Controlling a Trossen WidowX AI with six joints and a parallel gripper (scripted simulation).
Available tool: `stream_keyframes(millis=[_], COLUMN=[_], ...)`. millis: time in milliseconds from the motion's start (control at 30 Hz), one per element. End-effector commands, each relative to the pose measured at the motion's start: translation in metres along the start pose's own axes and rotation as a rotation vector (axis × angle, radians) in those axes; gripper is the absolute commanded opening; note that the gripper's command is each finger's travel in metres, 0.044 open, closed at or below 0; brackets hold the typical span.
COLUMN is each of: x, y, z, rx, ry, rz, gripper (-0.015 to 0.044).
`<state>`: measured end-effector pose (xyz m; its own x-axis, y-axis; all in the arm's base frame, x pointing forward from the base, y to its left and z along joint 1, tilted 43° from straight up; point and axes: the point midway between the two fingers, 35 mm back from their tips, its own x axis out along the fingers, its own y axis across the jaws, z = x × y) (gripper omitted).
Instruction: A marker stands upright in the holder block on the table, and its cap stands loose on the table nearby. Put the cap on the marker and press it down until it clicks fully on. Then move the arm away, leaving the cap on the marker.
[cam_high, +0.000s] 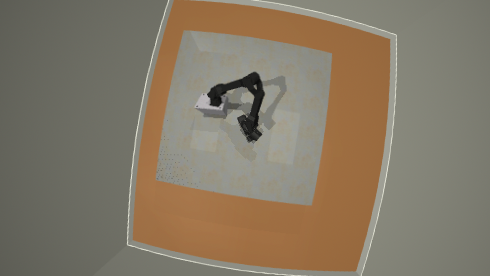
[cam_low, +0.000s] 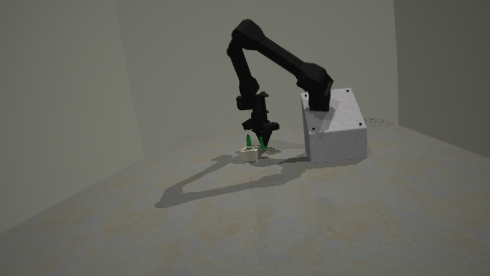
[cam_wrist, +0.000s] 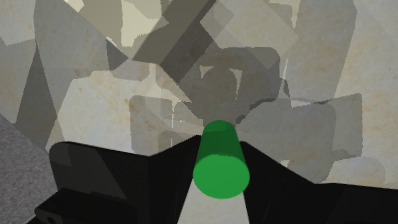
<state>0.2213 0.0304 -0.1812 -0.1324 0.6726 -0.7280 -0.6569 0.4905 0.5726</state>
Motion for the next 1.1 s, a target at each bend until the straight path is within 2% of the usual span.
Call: stream_keyframes(millis=[0,500,1067], x=[-0.013,-0.052,-0.078], y=[-0.004,-0.002,0.02], z=[0.002,0.001,0.046], rx=[-0.012,-0.012,-0.011], ry=[-0.001,0.0,0.0], rz=[-0.015,-0.015,-0.018], gripper=[0.0,0.0,0.0])
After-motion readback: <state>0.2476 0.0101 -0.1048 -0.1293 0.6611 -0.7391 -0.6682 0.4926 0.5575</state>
